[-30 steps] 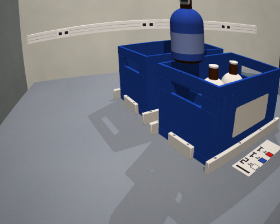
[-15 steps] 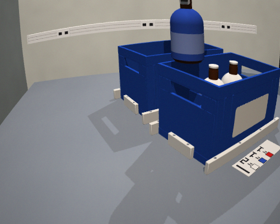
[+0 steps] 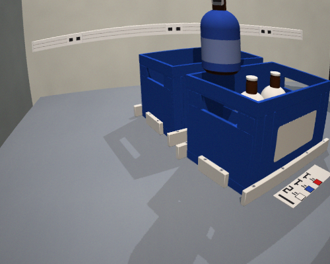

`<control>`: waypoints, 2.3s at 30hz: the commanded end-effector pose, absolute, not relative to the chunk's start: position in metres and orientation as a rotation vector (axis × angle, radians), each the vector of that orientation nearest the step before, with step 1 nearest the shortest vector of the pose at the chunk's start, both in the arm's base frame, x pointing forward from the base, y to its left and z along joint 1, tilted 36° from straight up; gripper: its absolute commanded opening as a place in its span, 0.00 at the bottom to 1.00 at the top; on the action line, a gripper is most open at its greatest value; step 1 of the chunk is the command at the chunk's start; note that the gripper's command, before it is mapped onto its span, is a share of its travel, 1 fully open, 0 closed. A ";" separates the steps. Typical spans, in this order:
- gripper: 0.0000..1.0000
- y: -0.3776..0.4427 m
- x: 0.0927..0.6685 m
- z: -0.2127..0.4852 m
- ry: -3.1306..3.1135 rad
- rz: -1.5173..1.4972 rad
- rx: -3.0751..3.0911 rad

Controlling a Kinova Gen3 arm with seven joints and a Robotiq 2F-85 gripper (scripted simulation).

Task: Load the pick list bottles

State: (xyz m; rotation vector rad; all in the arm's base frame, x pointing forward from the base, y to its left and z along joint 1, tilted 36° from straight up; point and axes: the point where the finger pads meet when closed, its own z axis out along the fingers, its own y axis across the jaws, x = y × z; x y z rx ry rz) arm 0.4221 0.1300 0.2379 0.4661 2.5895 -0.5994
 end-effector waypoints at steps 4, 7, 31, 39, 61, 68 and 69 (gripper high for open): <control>0.10 0.131 0.422 0.238 2.589 -0.597 0.465; 0.10 0.131 0.422 0.239 2.589 -0.597 0.465; 0.10 0.126 0.425 0.230 2.589 -0.597 0.465; 0.10 0.122 0.428 0.224 2.589 -0.597 0.465; 0.10 0.113 0.434 0.209 2.589 -0.597 0.465; 0.10 0.110 0.436 0.204 2.589 -0.597 0.465; 0.10 0.109 0.437 0.203 2.589 -0.597 0.465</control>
